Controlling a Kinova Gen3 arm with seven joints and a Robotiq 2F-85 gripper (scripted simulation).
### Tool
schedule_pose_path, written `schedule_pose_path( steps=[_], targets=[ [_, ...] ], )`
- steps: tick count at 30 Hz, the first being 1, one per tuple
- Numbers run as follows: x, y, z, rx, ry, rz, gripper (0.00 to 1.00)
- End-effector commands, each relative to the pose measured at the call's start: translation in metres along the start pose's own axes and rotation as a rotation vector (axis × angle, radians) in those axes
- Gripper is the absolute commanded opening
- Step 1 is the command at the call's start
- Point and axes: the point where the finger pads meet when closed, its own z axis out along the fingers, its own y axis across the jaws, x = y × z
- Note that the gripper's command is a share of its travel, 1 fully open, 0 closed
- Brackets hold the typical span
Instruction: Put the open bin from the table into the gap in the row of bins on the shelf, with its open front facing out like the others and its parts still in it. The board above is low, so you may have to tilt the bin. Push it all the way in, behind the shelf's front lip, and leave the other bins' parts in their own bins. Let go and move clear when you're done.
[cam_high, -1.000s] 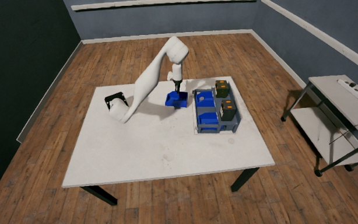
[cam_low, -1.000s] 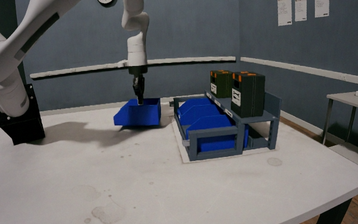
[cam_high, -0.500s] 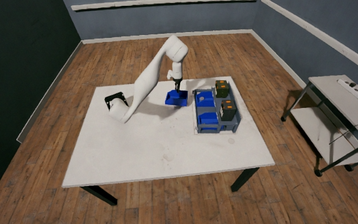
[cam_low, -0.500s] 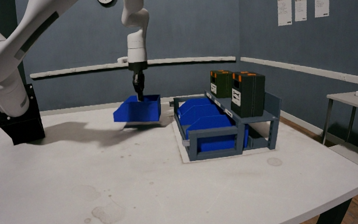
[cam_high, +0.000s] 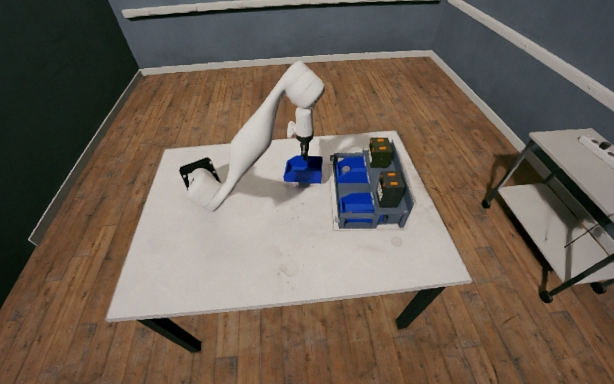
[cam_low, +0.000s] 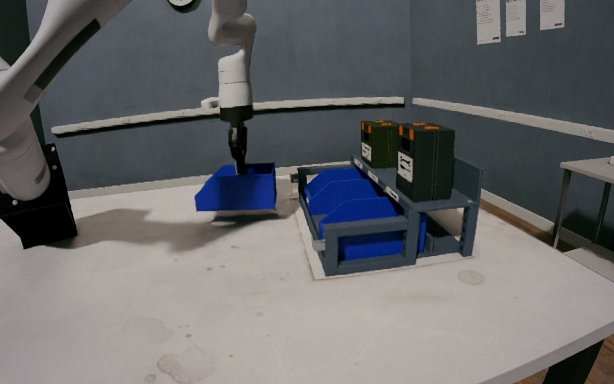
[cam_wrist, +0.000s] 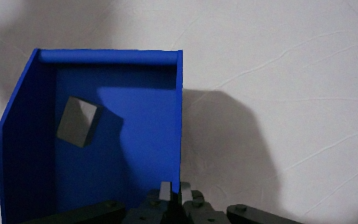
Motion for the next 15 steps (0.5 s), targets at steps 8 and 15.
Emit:
schedule_pose_path(
  steps=[8, 15],
  targets=[
    [-0.002, -0.019, 0.001, -0.001, -0.003, -0.098, 0.1],
    [-0.001, -0.031, 0.002, 0.0, -0.003, -0.098, 0.1]
  ],
)
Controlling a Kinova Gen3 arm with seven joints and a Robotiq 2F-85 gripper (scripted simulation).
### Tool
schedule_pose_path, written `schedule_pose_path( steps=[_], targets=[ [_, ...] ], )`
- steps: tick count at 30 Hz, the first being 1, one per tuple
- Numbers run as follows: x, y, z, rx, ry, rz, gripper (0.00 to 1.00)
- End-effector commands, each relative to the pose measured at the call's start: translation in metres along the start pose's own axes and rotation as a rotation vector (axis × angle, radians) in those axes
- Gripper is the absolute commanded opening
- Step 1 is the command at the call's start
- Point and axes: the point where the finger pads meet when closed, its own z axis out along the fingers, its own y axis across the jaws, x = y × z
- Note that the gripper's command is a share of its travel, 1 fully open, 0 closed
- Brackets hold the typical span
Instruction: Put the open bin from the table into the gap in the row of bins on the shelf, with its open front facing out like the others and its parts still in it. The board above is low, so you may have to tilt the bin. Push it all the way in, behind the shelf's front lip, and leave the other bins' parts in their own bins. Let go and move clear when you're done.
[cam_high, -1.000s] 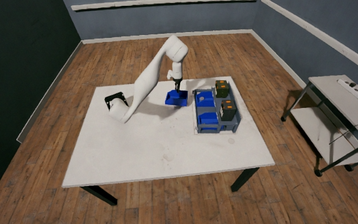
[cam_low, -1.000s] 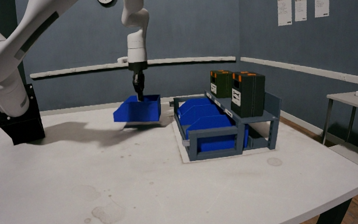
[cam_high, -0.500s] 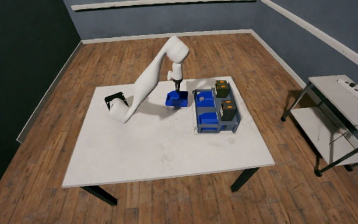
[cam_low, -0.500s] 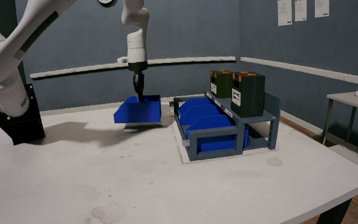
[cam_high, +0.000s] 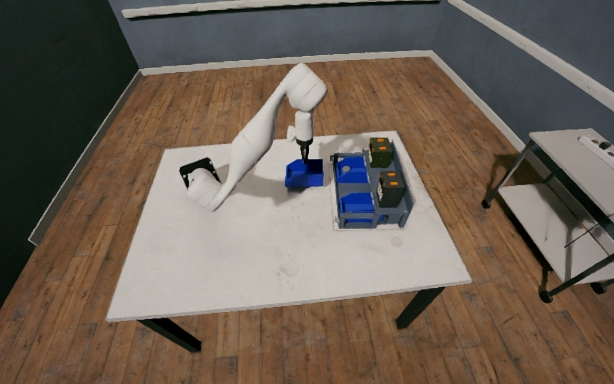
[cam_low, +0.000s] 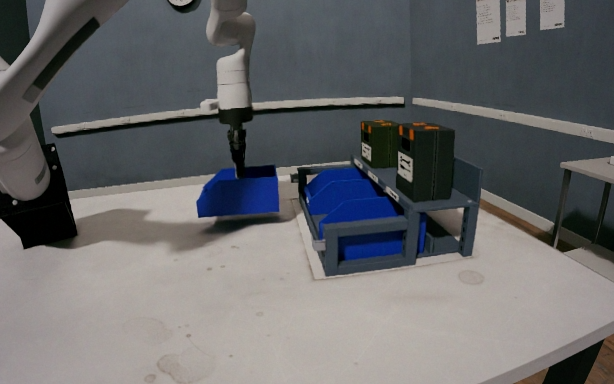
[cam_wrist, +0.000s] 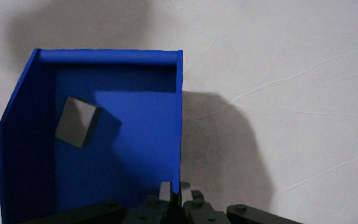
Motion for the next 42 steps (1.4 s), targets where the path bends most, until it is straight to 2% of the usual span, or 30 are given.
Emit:
schedule_pose_path(
  steps=[1, 3, 15, 20, 42],
  targets=[
    [0.002, -0.016, 0.0, 0.0, -0.002, 0.0, 0.1],
    [0.003, -0.028, 0.001, -0.001, -0.002, 0.0, 0.1],
    [0.003, -0.028, 0.001, -0.001, -0.002, 0.0, 0.1],
    [0.008, -0.073, 0.003, -0.001, -0.002, 0.0, 0.1],
    [0.008, -0.075, 0.002, -0.001, -0.002, 0.0, 0.1]
  ],
)
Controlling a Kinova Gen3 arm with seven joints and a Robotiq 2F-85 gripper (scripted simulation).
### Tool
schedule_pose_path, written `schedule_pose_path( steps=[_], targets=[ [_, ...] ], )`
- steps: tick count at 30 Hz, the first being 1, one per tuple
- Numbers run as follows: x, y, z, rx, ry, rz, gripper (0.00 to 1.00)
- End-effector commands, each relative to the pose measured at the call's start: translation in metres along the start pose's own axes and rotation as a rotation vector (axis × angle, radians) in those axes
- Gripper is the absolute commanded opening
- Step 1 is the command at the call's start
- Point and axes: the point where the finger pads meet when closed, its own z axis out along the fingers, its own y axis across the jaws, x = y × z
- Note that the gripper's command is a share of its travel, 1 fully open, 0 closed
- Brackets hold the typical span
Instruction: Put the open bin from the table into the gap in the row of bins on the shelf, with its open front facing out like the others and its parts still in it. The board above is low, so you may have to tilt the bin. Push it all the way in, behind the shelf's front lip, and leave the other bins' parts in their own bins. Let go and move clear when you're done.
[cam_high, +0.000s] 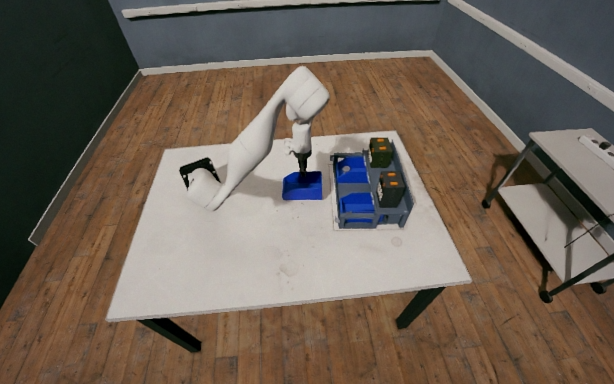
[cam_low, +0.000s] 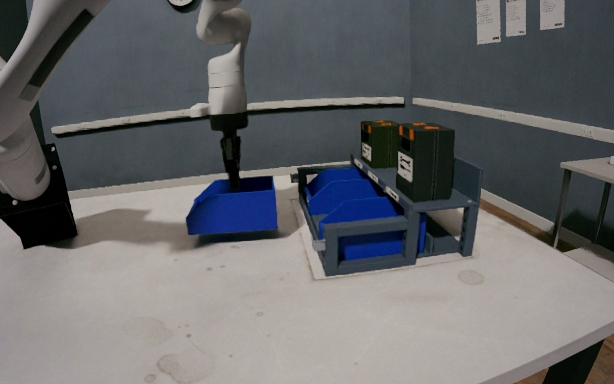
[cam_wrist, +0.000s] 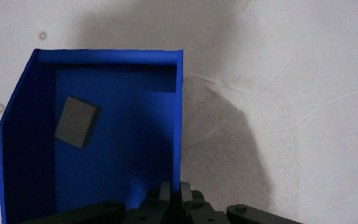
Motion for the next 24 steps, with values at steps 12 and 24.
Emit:
schedule_pose_path(
  steps=[12, 24],
  targets=[
    [-0.001, 0.0063, -0.0017, -0.003, -0.002, 0.0, 0.1],
    [-0.001, 0.0063, -0.0017, -0.003, -0.002, 0.0, 0.1]
  ],
)
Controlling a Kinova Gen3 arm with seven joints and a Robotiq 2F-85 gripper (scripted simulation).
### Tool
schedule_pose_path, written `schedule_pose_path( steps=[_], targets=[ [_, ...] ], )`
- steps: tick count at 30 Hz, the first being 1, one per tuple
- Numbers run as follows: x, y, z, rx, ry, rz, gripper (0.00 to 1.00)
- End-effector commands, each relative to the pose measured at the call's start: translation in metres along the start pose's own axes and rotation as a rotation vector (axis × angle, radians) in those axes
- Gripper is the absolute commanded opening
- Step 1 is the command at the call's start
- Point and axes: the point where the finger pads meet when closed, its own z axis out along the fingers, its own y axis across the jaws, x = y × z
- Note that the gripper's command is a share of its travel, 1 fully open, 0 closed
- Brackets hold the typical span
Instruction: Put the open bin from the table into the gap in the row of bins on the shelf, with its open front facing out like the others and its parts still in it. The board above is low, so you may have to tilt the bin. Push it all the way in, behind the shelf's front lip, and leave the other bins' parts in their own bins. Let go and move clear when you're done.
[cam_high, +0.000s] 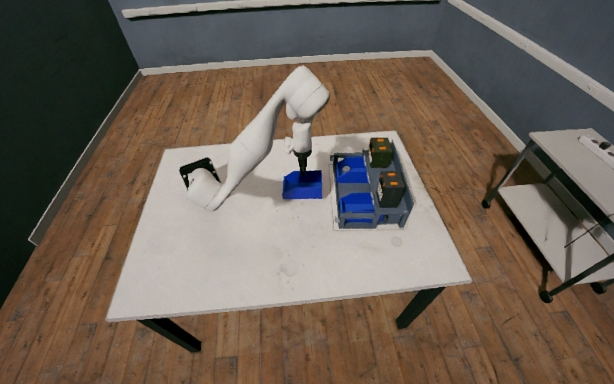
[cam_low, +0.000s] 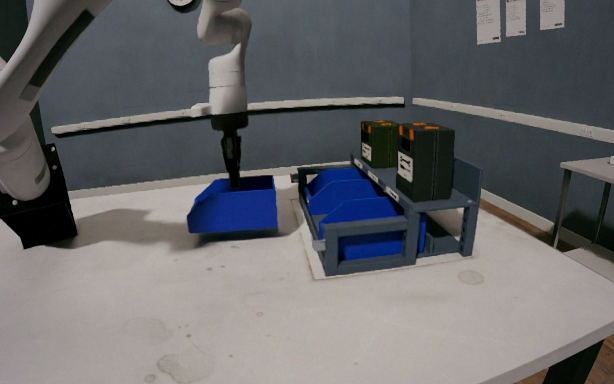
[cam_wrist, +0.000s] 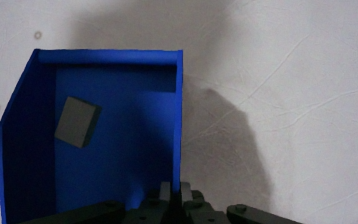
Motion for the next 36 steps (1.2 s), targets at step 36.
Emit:
schedule_pose_path(
  steps=[36],
  targets=[
    [-0.057, 0.006, -0.001, -0.002, -0.002, 0.0, 0.1]
  ],
)
